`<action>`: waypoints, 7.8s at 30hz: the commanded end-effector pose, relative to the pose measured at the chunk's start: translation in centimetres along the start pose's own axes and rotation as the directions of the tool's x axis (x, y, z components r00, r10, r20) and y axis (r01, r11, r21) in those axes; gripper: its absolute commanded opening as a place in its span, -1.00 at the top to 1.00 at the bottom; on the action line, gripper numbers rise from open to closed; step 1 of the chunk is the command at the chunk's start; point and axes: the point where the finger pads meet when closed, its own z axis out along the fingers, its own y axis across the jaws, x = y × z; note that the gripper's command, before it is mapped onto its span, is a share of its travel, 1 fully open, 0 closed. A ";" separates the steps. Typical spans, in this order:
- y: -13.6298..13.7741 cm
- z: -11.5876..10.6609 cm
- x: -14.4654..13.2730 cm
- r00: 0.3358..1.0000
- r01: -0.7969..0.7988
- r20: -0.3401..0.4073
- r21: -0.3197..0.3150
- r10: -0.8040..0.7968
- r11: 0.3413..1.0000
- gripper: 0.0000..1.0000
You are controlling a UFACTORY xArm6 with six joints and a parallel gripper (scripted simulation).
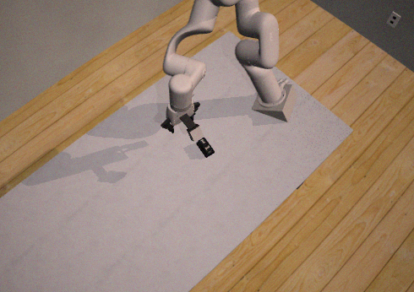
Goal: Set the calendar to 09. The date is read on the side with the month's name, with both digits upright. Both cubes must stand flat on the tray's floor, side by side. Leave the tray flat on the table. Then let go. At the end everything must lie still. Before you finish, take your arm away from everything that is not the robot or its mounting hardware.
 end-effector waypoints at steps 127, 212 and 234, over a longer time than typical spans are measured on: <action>-17.1 8.3 4.2 0.906 -0.416 -0.048 0.081 0.420 0.906 -1.00; -16.8 5.1 4.5 0.820 -0.567 -0.034 0.088 0.571 0.819 -1.00; -15.6 4.8 9.0 0.709 -0.701 -0.018 0.093 0.705 0.707 -1.00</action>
